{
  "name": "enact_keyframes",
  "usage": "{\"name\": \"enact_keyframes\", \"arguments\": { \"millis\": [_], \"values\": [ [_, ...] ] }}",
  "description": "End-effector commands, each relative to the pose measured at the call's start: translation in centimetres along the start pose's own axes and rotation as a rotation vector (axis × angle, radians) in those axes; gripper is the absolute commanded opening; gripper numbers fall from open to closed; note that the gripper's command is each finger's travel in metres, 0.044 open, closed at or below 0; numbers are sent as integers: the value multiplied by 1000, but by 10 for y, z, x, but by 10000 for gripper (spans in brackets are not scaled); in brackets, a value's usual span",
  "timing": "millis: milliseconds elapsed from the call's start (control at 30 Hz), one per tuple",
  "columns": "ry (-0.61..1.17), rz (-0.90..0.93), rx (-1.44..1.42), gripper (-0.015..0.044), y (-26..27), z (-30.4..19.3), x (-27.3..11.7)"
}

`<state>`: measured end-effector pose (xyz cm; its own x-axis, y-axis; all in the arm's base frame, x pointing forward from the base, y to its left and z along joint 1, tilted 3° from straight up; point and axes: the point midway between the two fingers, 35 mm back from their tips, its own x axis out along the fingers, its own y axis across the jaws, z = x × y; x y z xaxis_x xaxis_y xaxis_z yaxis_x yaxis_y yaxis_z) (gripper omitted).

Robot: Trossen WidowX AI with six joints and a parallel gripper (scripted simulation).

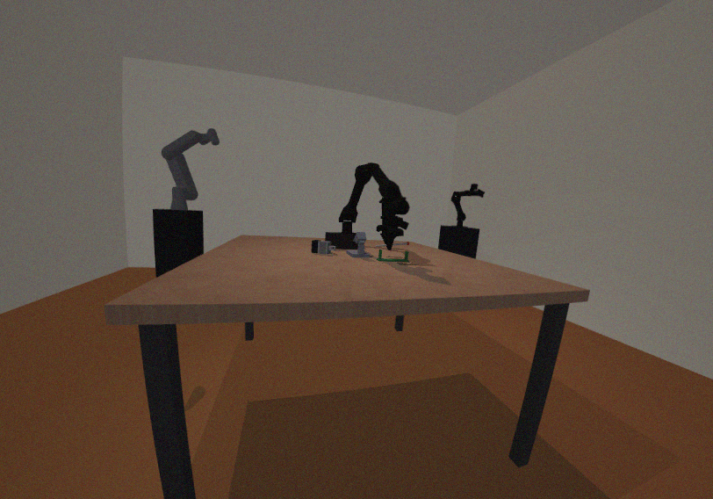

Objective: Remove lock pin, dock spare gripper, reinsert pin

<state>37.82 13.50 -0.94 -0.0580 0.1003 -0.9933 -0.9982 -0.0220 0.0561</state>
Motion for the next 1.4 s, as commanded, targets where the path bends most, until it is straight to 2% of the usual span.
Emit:
{"name": "enact_keyframes", "arguments": {
  "millis": [0,467,1367],
  "values": [
    [1,2,-5,0,1,-2,8],
    [-1,-4,-5,0,0,-4,29],
    [-1,-4,-5,0,1,-5,32]
  ]
}}
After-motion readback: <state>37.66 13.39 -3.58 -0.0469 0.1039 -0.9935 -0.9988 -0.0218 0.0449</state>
